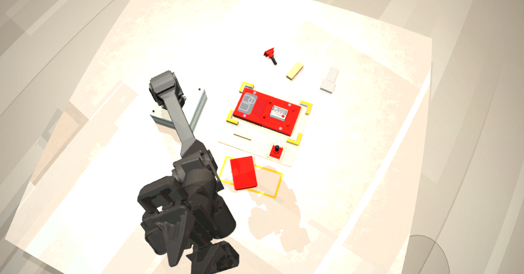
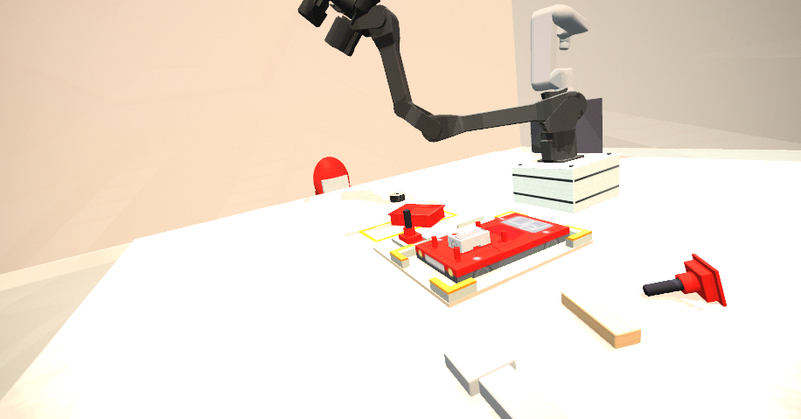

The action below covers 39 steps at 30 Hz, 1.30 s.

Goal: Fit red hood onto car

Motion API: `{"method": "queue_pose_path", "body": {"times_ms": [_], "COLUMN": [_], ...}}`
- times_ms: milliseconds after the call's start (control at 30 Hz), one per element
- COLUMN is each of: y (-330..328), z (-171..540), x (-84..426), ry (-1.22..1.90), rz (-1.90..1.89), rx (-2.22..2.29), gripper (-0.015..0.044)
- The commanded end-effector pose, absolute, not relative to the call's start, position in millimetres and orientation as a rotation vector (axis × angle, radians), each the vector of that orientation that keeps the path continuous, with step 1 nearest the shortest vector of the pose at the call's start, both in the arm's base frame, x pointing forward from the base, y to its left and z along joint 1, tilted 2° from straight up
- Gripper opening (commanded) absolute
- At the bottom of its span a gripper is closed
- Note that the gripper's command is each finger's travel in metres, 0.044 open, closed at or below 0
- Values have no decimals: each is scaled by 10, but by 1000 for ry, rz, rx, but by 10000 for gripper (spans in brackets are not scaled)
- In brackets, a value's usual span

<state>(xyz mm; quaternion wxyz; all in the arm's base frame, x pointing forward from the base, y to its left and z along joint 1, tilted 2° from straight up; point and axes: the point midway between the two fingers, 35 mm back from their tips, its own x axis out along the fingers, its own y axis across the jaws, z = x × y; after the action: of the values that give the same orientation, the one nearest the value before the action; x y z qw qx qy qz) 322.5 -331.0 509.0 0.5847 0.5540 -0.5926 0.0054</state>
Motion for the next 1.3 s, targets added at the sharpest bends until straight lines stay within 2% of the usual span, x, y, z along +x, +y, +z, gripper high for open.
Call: {"method": "queue_pose_path", "body": {"times_ms": [0, 233, 267, 633, 967, 1267], "y": [-3305, -3149, -3135, -2465, -1563, -183], "z": [5105, 5570, 5624, 6309, 6610, 6655], "x": [3206, 2502, 2408, 1052, 265, -234], "ry": [-1387, -1527, -1543, -1686, -1665, -1495], "rz": [16, 147, 166, 439, 721, 960], "rx": [1288, 1151, 1137, 805, 597, 247], "gripper": [246, 430, 440, 440, 440, 440]}}
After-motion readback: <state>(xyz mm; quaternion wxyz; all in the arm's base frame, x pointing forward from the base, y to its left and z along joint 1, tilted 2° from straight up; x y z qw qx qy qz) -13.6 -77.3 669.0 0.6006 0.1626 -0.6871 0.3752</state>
